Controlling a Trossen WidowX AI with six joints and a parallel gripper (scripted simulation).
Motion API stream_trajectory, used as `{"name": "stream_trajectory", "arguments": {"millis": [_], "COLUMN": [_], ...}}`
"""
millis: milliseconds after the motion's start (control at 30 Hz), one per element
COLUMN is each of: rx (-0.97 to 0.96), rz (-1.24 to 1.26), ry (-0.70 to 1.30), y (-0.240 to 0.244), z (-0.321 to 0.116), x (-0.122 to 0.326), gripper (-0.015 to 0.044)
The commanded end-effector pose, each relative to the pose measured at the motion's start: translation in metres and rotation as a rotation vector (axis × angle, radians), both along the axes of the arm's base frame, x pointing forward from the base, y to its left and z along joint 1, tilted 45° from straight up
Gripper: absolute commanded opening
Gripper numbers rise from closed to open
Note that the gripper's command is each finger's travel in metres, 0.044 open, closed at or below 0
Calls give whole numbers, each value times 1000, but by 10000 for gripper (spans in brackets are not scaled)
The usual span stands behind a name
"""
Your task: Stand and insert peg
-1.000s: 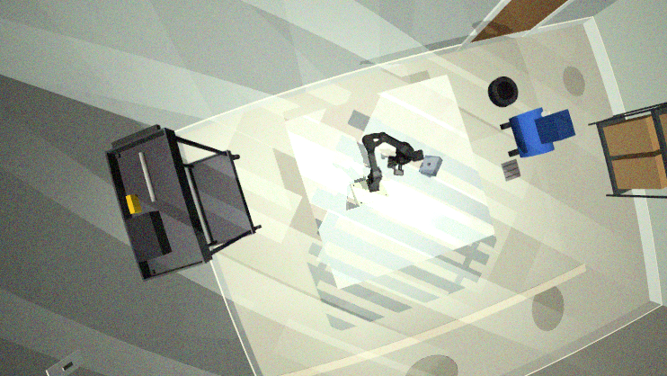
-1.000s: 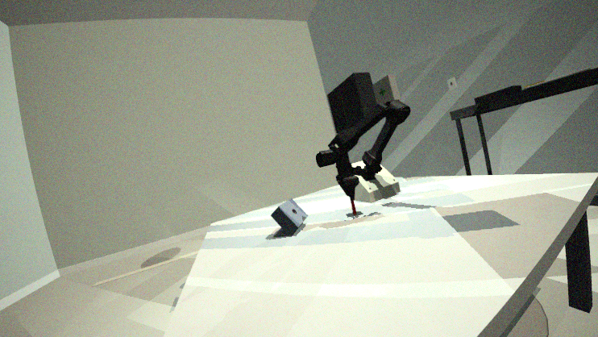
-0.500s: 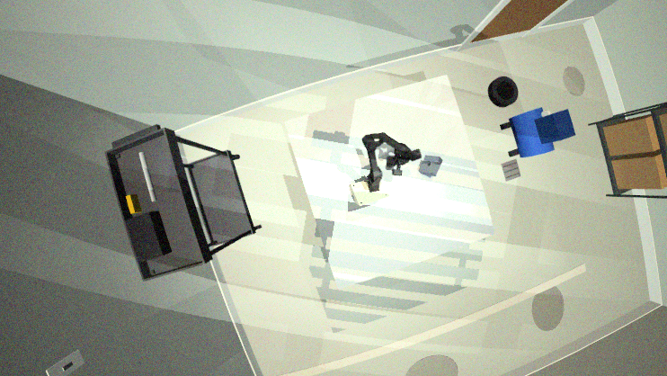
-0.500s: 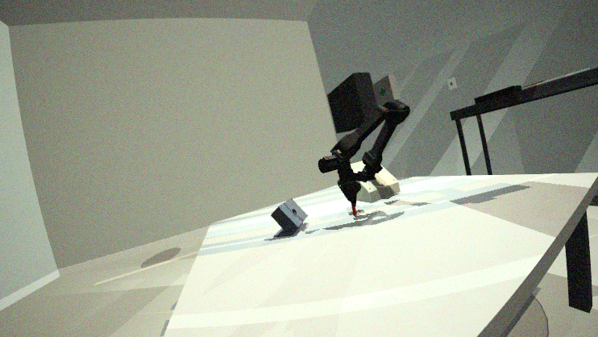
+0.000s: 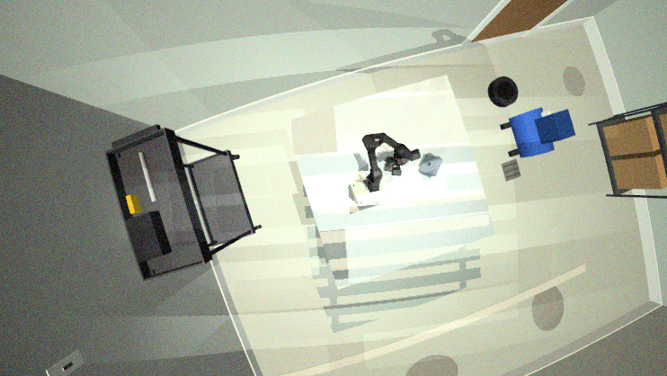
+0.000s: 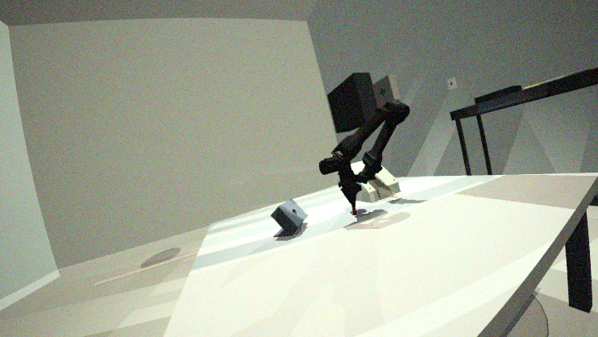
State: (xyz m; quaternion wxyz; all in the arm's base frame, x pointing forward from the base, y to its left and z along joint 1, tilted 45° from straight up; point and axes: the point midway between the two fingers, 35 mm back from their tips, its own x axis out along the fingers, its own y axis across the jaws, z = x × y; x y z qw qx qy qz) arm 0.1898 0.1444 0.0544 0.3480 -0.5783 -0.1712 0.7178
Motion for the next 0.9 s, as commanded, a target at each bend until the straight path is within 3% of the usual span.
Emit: {"name": "stream_trajectory", "arguments": {"millis": [0,167,267,867], "rx": [-1,-1,-1,-10], "rz": [2,2,2,1], "ry": [-2,-2,-2,0], "y": [0,0,0,-29], "z": [0,0,0,25], "x": [0,0,0,8], "gripper": [151,20,0,0]}}
